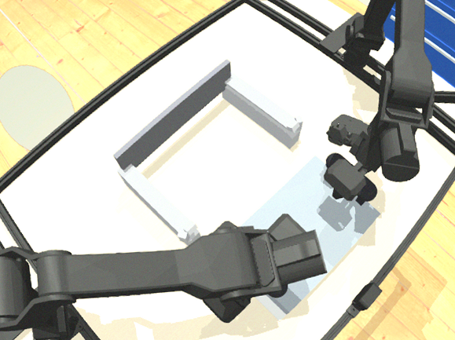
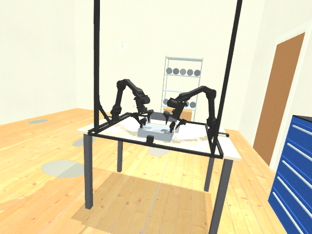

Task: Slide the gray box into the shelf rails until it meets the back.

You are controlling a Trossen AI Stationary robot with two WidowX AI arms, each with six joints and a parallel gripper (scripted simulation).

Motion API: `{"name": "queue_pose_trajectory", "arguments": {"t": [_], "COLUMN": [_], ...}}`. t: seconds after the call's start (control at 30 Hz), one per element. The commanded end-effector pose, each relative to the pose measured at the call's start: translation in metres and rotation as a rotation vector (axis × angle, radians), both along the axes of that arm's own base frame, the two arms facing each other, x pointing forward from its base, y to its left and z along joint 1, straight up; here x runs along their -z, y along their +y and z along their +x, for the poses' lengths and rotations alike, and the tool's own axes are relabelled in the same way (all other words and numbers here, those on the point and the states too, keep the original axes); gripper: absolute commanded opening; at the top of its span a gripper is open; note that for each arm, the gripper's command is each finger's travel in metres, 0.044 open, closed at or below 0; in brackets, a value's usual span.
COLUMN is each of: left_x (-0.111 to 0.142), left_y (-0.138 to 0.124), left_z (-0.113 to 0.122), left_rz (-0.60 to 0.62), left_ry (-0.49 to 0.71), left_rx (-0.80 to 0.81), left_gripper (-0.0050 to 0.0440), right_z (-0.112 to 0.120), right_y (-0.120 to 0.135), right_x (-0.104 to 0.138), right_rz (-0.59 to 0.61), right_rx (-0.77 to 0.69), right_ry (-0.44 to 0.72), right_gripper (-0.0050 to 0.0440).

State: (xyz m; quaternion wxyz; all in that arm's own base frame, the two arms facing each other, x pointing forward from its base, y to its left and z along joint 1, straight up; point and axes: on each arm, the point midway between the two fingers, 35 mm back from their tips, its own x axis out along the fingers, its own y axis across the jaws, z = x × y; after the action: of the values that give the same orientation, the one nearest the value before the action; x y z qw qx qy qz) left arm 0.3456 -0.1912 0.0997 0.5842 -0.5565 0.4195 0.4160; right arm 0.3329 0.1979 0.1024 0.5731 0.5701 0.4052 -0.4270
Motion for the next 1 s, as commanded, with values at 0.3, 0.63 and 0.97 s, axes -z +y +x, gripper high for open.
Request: {"name": "queue_pose_trajectory", "arguments": {"t": [0.3,0.63,0.97], "left_x": [0.0116,0.0116,0.0116], "left_y": [0.0019,0.0019,0.0019], "left_z": [-0.0024,-0.0024,-0.0024], "left_rz": [0.006,0.006,0.006], "left_ry": [0.006,0.006,0.006], "left_rx": [-0.003,-0.003,-0.003], "left_gripper": [0.0284,0.0196,0.0136], "right_z": [-0.0032,-0.0032,-0.0032], "right_y": [-0.0028,-0.0028,-0.0028], "right_x": [0.0144,0.0144,0.0144], "right_rz": [-0.013,-0.013,-0.013], "right_rx": [0.002,0.002,0.002], "right_ry": [0.013,0.013,0.013], "right_gripper": [0.0284,0.0213,0.0153]}}
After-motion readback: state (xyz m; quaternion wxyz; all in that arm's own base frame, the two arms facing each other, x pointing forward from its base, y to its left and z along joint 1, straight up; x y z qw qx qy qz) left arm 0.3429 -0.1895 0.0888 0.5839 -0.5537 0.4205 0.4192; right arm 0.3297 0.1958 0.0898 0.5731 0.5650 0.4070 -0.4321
